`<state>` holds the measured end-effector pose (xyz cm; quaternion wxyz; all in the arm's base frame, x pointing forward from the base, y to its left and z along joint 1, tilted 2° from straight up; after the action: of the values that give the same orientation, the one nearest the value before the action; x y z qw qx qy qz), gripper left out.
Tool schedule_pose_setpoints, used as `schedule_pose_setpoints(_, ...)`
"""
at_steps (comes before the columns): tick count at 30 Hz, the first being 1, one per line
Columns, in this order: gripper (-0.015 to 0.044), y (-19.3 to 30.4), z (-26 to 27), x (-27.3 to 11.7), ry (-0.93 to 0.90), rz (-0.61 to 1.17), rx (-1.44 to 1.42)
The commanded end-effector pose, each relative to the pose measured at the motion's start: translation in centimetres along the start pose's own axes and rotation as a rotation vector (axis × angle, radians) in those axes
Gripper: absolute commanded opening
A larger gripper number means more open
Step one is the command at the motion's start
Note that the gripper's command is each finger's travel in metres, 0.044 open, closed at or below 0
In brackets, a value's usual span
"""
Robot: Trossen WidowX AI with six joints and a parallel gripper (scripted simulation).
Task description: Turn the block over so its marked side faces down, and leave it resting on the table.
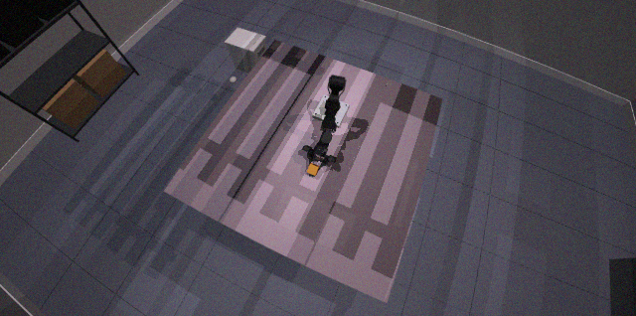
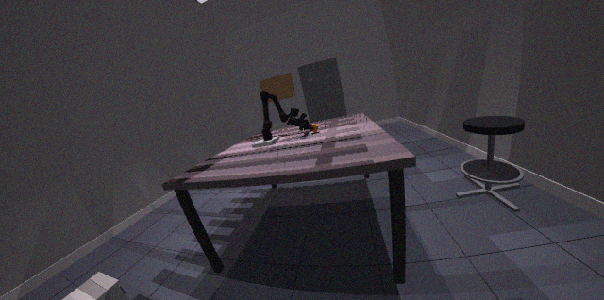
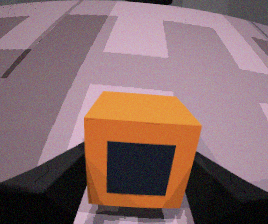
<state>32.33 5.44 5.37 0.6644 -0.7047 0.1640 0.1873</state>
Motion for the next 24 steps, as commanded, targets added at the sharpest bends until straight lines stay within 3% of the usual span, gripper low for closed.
schedule_pose_setpoints(1, 0.021, -0.15, -0.06, -0.01, 0.006, -0.008, -0.002)
schedule_pose_setpoints(10, 0.044, -0.15, -0.06, -0.01, 0.006, -0.008, -0.002)
schedule_pose_setpoints(24, 0.044, -0.15, -0.06, -0.01, 0.006, -0.008, -0.002)
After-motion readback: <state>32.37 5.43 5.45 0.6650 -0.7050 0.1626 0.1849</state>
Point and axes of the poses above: the point midway between the two fingers, 35 mm back from their tips, its own x axis out along the fingers, its own z axis across the jaws, y = z × x, the point moved 4 cm from there along -x, back along the fingers, and after that the axes turned 6 degrees about -x, right-handed, at the moved point
